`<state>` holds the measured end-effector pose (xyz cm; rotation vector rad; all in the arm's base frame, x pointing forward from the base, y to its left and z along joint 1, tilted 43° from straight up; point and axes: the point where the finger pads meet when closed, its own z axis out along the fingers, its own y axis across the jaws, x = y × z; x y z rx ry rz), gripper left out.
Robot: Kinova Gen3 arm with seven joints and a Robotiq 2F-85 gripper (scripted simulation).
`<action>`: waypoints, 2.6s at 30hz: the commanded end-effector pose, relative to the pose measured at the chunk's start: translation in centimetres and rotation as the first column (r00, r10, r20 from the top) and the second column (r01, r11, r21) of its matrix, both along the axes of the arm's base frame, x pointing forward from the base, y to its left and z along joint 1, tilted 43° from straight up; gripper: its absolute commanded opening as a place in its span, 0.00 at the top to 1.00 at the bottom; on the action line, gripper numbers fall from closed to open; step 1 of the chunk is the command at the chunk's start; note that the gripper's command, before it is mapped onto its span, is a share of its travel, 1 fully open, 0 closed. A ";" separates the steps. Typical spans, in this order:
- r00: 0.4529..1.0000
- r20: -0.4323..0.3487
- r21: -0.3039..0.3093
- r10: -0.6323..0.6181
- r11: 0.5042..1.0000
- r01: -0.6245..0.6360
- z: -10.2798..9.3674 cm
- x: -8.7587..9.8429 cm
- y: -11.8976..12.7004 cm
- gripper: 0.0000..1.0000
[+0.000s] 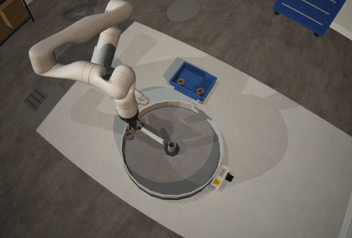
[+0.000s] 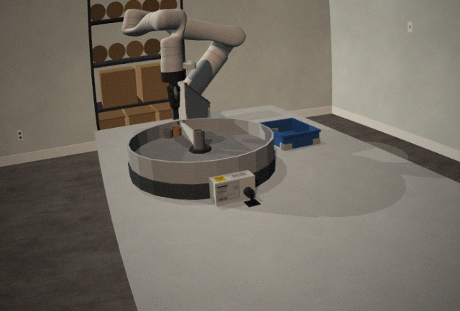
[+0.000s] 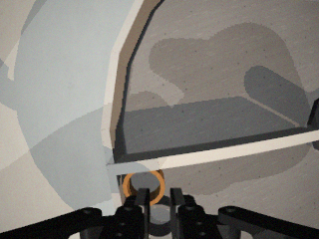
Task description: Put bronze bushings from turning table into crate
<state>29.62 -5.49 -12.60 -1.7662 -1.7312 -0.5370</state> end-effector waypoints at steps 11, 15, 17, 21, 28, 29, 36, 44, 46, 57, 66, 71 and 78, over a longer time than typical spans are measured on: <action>1.000 -0.001 0.005 -0.001 1.000 0.001 -0.4 -0.2 0.5 0.86; 1.000 -0.001 0.005 -0.001 1.000 0.001 -0.5 -0.2 0.6 0.86; 1.000 -0.001 0.005 -0.001 1.000 0.001 -0.7 -0.2 0.8 0.86; 1.000 -0.001 0.005 -0.001 1.000 0.001 -0.8 -0.2 0.8 0.86; 1.000 -0.001 0.005 -0.001 1.000 0.001 -0.8 -0.2 0.8 0.86; 1.000 -0.001 0.005 -0.001 1.000 0.001 -0.8 -0.2 0.8 0.86; 1.000 -0.001 0.005 -0.001 1.000 0.001 -1.1 -0.3 1.1 0.86; 1.000 -0.001 0.005 -0.001 1.000 0.001 -1.1 -0.3 1.1 0.86; 1.000 -0.001 0.005 -0.001 1.000 0.001 -1.1 -0.3 1.1 0.86; 1.000 -0.001 0.005 -0.001 1.000 0.001 -1.4 -0.3 1.5 0.86; 1.000 -0.001 0.005 -0.001 1.000 0.001 -1.6 -0.3 1.6 0.86; 1.000 -0.001 0.005 -0.001 1.000 0.001 -1.8 -0.4 1.8 0.86; 1.000 -0.001 0.005 -0.001 1.000 0.001 -1.8 -0.4 1.8 0.86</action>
